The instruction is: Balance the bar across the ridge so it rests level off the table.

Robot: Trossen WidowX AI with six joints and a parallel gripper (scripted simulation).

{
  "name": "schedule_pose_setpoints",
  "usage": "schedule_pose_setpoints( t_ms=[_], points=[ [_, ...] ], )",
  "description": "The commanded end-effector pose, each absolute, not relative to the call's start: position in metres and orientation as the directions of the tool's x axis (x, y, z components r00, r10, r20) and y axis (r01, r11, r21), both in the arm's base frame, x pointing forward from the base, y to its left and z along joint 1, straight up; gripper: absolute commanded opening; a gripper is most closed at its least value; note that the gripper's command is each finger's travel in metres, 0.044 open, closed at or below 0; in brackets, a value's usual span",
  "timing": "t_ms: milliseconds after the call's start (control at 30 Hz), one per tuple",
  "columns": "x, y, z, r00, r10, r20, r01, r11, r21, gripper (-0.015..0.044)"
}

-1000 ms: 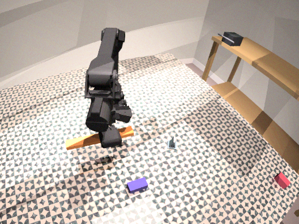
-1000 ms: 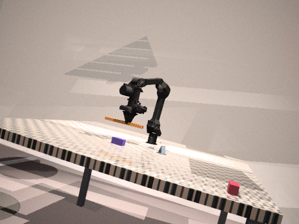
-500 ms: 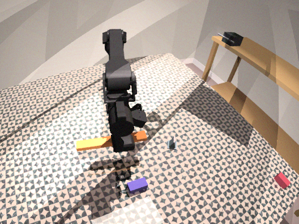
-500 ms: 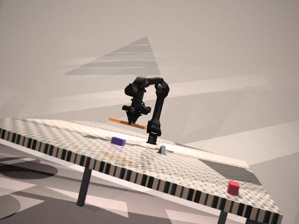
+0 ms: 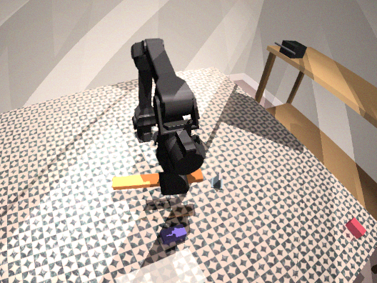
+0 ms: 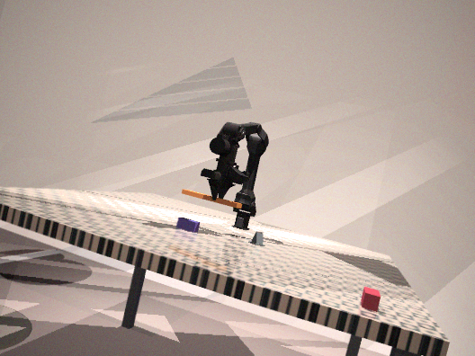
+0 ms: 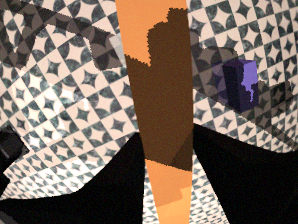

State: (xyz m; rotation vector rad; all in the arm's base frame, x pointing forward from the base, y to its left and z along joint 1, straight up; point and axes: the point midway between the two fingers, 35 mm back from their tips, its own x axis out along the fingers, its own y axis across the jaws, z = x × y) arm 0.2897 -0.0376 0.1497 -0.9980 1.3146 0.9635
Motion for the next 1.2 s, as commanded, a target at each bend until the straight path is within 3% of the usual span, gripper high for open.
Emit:
schedule_pose_setpoints(
  t_ms=[0, 1167],
  points=[
    [0.296, -0.024, 0.150, 0.027, -0.002, -1.000, -0.947, 0.320, -0.026, 0.0000],
    [0.326, 0.097, 0.149, 0.029, 0.009, -1.000, -0.862, 0.506, -0.021, 0.0000]
  ],
)
